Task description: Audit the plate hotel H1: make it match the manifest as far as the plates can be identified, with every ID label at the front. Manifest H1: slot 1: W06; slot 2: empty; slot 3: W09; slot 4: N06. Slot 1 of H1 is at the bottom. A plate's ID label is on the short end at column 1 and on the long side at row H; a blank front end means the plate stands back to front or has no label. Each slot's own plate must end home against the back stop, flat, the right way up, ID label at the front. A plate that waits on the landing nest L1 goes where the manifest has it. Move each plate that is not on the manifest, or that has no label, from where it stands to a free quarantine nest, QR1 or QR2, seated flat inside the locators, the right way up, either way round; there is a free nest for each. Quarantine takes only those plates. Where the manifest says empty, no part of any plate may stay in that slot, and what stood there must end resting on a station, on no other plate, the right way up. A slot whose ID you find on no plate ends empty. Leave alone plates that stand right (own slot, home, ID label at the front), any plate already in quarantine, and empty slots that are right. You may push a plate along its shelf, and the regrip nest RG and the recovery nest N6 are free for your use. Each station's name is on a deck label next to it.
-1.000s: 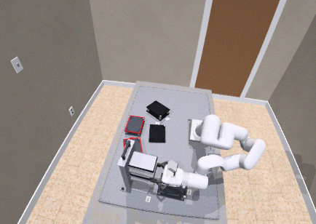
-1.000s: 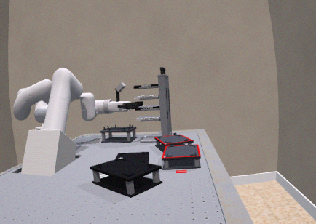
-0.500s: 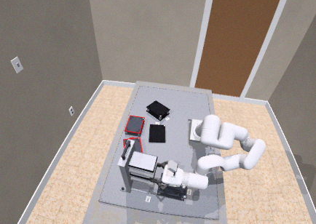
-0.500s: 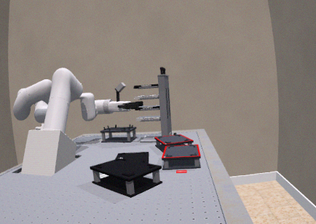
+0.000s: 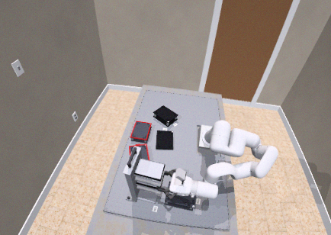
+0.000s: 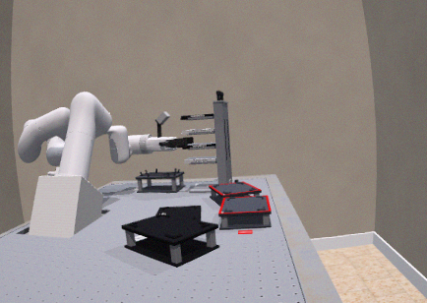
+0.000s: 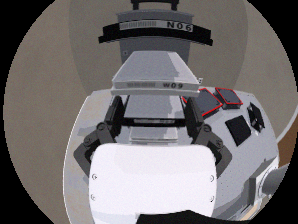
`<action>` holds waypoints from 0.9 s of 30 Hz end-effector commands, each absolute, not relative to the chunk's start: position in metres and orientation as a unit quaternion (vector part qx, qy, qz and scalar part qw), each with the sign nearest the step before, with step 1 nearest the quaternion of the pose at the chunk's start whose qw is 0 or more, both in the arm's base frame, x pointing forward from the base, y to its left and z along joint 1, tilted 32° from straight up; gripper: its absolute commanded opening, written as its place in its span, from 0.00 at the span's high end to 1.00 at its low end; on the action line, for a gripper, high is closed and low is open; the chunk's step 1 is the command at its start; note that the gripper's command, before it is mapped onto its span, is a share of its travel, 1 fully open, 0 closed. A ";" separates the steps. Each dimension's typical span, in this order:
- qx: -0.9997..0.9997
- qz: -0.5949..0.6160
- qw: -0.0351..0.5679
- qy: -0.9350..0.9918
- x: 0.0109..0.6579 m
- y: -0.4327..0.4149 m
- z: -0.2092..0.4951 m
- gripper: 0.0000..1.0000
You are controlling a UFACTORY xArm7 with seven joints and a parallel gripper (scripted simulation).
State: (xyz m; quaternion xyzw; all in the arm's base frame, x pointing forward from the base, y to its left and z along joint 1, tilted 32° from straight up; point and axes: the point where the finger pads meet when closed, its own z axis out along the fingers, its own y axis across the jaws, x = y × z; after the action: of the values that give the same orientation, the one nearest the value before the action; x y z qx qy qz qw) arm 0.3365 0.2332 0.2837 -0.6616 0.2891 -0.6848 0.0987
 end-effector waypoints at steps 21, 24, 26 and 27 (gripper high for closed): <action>-0.661 -0.685 0.099 0.290 0.331 0.233 0.286 1.00; -0.661 -0.685 0.099 0.290 0.327 0.234 0.286 1.00; -0.661 -0.685 0.099 0.290 0.324 0.235 0.286 1.00; -0.661 -0.685 0.099 0.290 0.322 0.236 0.286 1.00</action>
State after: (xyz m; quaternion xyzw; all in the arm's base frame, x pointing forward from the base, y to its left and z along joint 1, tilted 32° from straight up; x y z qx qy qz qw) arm 0.3267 0.2353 0.2852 -0.6616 0.2890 -0.6848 0.0989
